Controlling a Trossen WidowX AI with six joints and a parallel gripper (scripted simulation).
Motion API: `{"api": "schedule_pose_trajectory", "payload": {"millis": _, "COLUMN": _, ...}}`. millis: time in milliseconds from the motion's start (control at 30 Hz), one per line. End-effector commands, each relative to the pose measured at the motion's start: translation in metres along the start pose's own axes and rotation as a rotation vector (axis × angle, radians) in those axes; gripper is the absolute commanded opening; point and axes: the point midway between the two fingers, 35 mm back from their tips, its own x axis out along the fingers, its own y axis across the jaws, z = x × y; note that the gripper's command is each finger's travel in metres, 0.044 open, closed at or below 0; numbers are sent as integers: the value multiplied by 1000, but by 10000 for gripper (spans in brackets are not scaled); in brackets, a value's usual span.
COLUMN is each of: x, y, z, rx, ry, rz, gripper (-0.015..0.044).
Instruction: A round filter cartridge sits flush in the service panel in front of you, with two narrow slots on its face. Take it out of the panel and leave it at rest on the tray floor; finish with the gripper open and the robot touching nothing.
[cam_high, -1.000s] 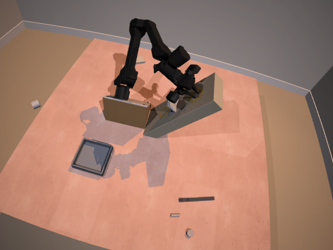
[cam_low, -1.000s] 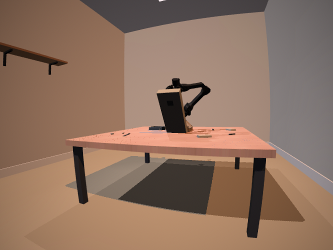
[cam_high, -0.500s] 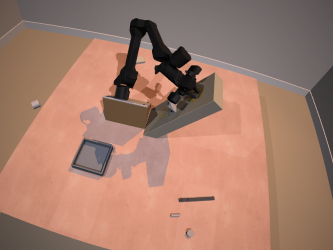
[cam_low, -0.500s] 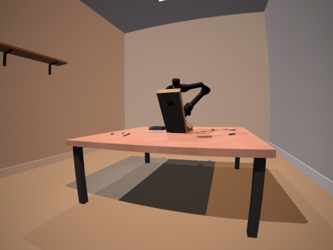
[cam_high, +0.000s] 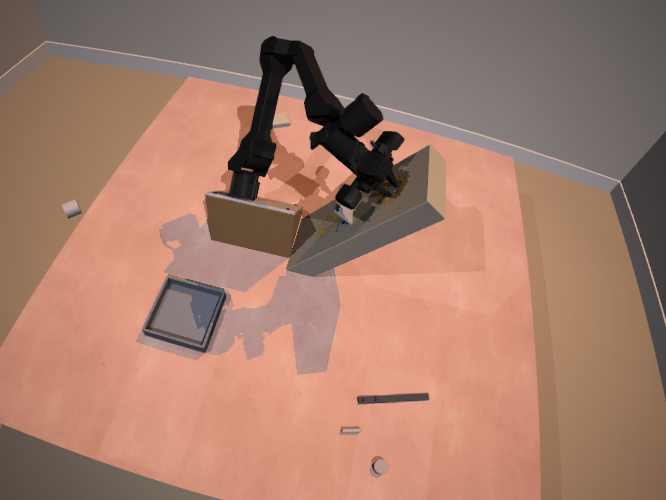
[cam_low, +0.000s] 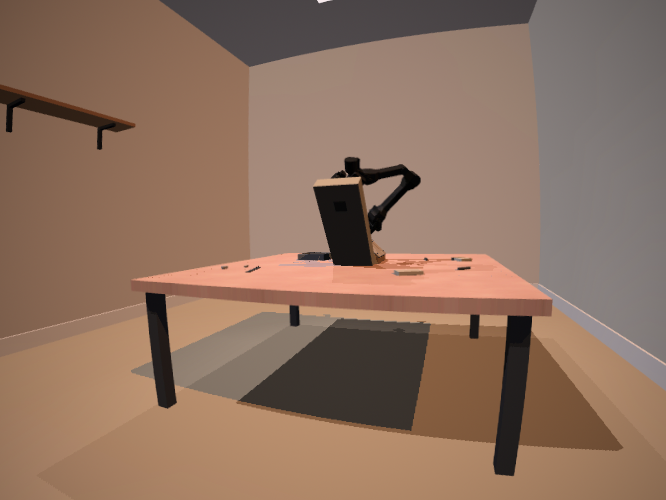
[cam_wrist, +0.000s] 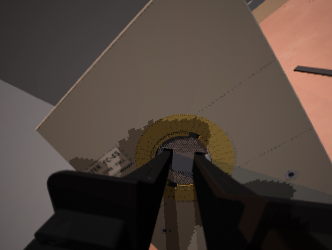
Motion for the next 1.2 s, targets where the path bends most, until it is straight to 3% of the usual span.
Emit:
{"api": "schedule_pose_trajectory", "payload": {"millis": 0, "x": 5, "y": -1, "z": -1, "rx": -4, "ry": 3, "rz": -8, "gripper": 97}}
{"api": "schedule_pose_trajectory", "payload": {"millis": 133, "x": 6, "y": -1, "z": -1, "rx": -4, "ry": 3, "rz": -8, "gripper": 97}}
{"api": "schedule_pose_trajectory", "payload": {"millis": 433, "x": 0, "y": 0, "z": 0, "rx": 1, "ry": 0, "rz": 1, "gripper": 36}}
{"api": "schedule_pose_trajectory", "payload": {"millis": 500, "x": 0, "y": 0, "z": 0, "rx": 1, "ry": 0, "rz": 1, "gripper": 0}}
{"api": "schedule_pose_trajectory", "payload": {"millis": 600, "x": 1, "y": 0, "z": 0, "rx": -17, "ry": 0, "rz": -1, "gripper": 0}}
{"api": "schedule_pose_trajectory", "payload": {"millis": 1167, "x": 6, "y": -1, "z": -1, "rx": -580, "ry": 5, "rz": -7, "gripper": 0}}
